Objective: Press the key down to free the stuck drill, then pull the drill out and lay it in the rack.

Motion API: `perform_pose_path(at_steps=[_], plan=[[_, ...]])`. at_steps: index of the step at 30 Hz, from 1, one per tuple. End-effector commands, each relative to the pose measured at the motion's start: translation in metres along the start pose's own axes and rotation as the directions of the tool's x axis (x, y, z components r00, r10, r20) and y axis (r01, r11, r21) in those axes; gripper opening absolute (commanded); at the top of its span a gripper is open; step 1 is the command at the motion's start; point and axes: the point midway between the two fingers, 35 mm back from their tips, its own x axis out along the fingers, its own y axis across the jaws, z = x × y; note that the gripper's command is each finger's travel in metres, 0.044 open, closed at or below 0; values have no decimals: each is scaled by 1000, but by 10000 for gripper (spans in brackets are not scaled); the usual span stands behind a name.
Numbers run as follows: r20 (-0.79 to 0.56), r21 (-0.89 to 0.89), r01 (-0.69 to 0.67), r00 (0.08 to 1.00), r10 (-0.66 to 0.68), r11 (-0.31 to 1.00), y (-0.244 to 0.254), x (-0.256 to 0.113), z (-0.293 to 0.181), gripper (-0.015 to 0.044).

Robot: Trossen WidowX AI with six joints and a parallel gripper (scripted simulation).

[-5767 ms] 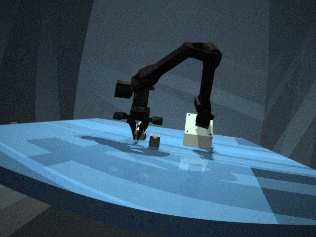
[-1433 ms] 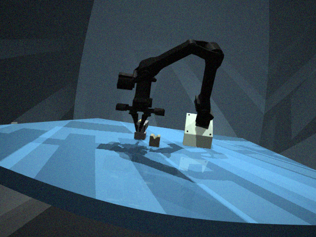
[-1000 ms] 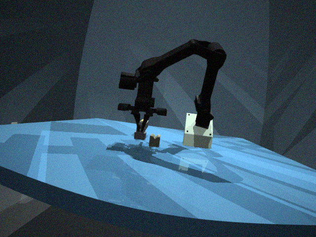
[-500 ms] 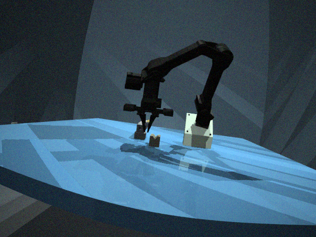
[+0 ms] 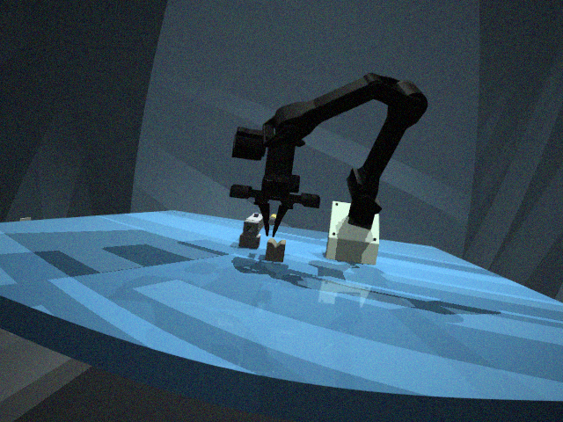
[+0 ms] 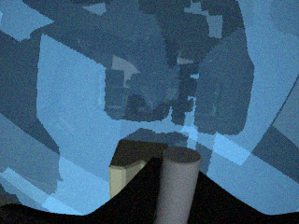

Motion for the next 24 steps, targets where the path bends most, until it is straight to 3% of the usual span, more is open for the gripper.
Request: perform_pose_path(at_steps=[1, 24], plan=[[-6, 5, 1, 1000, -1, 1000, 7, -1, 1, 0], [-4, 6, 1, 1000, -1, 1000, 15, 23, 1, 0]])
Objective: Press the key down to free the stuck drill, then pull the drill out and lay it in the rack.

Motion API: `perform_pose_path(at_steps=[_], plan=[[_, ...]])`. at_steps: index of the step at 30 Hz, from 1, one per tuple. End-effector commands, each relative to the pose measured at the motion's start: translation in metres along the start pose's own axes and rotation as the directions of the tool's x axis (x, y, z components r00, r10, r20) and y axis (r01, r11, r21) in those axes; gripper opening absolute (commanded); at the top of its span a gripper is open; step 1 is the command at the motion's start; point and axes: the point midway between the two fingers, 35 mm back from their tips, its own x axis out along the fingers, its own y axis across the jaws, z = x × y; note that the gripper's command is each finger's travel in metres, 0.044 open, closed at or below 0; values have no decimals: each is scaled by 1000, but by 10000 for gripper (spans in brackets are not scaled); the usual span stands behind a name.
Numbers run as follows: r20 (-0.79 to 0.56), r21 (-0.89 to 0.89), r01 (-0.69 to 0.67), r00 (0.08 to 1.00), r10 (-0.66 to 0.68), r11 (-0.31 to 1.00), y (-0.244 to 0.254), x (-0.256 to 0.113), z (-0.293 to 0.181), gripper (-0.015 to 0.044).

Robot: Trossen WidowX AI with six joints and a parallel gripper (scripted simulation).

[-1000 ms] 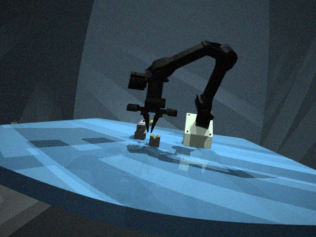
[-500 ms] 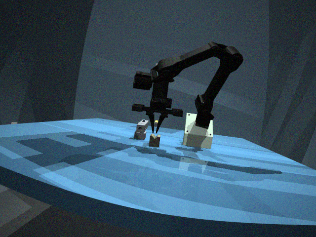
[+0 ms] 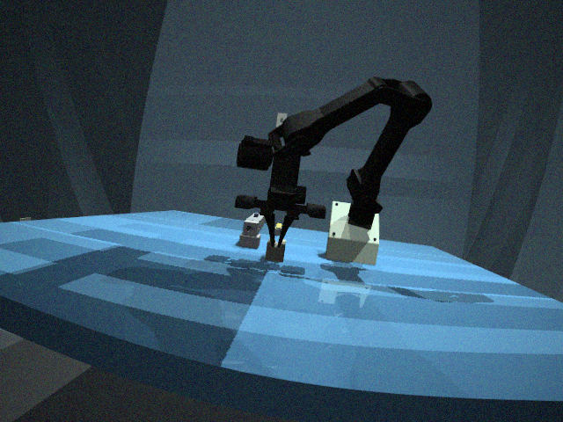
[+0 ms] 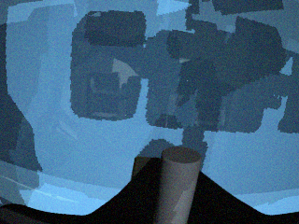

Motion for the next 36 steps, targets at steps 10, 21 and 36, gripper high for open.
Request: perform_pose_path(at_steps=[10, 21, 36], plan=[[-5, 5, 3, 1000, -3, 1000, 0, 14, 0, 0], [-4, 5, 3, 1000, -3, 1000, 0, 27, 0, 0], [9, 3, 3, 1000, -3, 1000, 0, 30, 2, 105]])
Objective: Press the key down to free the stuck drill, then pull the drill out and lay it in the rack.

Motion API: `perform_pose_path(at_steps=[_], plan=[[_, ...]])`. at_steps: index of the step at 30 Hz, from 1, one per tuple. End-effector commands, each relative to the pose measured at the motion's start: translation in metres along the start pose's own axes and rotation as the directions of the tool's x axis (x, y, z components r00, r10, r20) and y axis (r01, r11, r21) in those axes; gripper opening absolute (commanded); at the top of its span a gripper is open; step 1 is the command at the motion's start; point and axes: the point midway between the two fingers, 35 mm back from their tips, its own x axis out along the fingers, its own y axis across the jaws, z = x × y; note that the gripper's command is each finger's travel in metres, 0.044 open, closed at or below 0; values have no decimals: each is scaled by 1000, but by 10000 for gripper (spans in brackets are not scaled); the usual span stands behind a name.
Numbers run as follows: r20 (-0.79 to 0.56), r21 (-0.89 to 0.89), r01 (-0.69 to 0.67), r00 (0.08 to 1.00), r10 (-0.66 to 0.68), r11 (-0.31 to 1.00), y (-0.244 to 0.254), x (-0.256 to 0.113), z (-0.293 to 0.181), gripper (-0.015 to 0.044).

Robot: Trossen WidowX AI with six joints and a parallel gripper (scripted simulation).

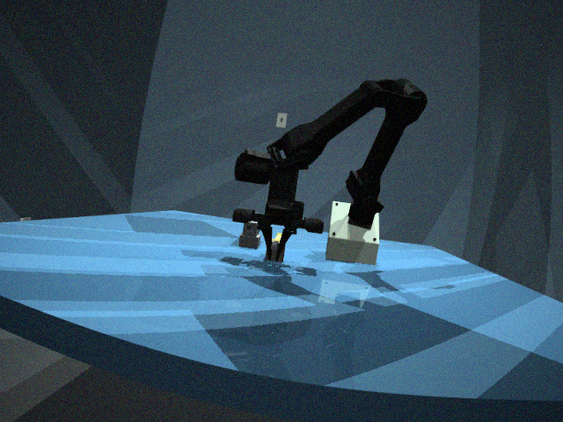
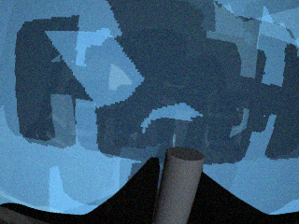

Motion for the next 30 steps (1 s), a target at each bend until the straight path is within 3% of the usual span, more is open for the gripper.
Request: perform_pose_path(at_steps=[1, 13, 30], plan=[[-2, 2, -1, 1000, 1, 1000, 0, 0, 0, 131], [-2, 2, -1, 1000, 1, 1000, 0, 0, 0, 440], [-19, 4, -2, 1000, 2, 1000, 2, -65, -2, 440]])
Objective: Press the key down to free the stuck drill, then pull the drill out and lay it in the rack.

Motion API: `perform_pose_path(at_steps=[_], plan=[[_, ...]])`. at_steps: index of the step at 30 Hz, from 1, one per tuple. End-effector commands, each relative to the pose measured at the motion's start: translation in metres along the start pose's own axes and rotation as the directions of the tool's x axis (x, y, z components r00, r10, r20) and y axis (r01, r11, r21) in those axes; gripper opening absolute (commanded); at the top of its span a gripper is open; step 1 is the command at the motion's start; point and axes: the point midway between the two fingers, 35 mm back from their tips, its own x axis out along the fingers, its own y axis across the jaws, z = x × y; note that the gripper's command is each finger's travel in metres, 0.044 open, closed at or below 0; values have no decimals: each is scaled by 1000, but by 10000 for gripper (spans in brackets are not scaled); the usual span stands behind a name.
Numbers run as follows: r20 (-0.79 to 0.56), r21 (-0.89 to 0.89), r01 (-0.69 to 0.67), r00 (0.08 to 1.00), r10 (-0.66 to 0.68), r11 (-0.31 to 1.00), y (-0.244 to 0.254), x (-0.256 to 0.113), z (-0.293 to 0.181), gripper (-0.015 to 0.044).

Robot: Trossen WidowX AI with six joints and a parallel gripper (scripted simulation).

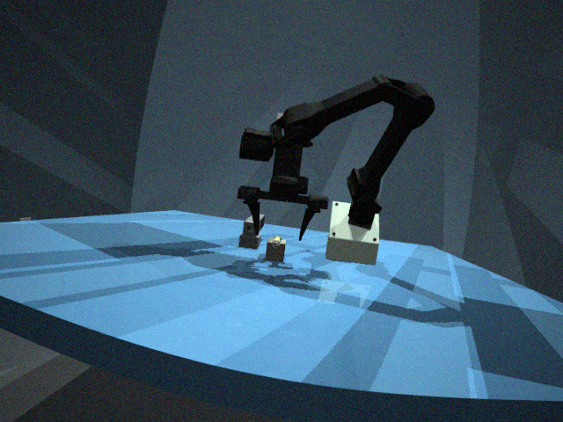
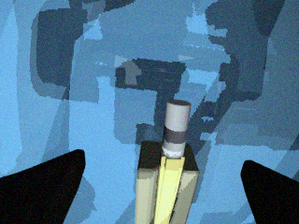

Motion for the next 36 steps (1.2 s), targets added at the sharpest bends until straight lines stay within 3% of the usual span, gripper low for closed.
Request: perform_pose_path(at_steps=[1, 8, 15, 20, 25, 36], plan=[[7, -8, 8, 1000, -8, 1000, -2, -18, 3, 440], [-2, -14, 10, 1000, -10, 1000, -3, -22, 3, 440], [-35, -429, 207, 969, -245, 879, -41, -38, 44, 440], [38, -667, 347, 899, -435, 659, -63, -62, 93, 440], [181, -799, 468, 786, -591, 378, -72, -96, 150, 440], [555, -737, 634, 369, -746, -234, -42, -216, 267, 440]])
